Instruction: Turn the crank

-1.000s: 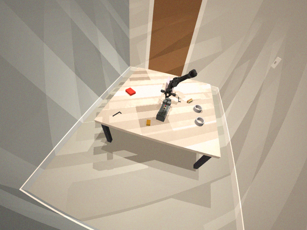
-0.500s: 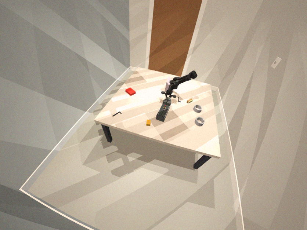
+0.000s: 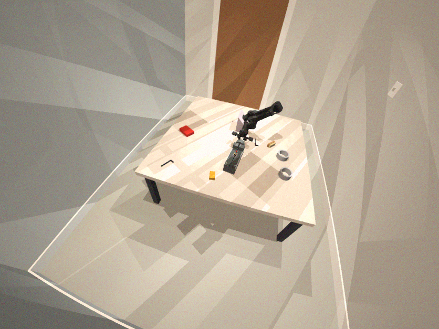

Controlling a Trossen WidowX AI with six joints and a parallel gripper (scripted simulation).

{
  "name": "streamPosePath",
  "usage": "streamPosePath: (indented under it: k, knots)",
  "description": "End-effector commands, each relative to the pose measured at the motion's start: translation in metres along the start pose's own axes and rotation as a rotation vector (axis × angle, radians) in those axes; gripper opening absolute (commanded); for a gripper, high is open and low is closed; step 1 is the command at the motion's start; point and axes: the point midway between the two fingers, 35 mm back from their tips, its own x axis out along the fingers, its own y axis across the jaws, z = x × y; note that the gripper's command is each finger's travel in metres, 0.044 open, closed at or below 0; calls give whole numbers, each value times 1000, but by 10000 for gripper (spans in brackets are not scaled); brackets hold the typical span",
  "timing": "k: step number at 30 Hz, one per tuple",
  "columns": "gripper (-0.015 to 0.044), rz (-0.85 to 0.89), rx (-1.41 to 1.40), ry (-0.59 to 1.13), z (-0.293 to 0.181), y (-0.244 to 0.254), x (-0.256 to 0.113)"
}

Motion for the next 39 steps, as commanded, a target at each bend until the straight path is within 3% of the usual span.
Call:
streamPosePath:
  k: [1,39]
  knots:
    - [0,20,-10,10,-2,9,2]
    - [0,21,-10,9,0,22,-2]
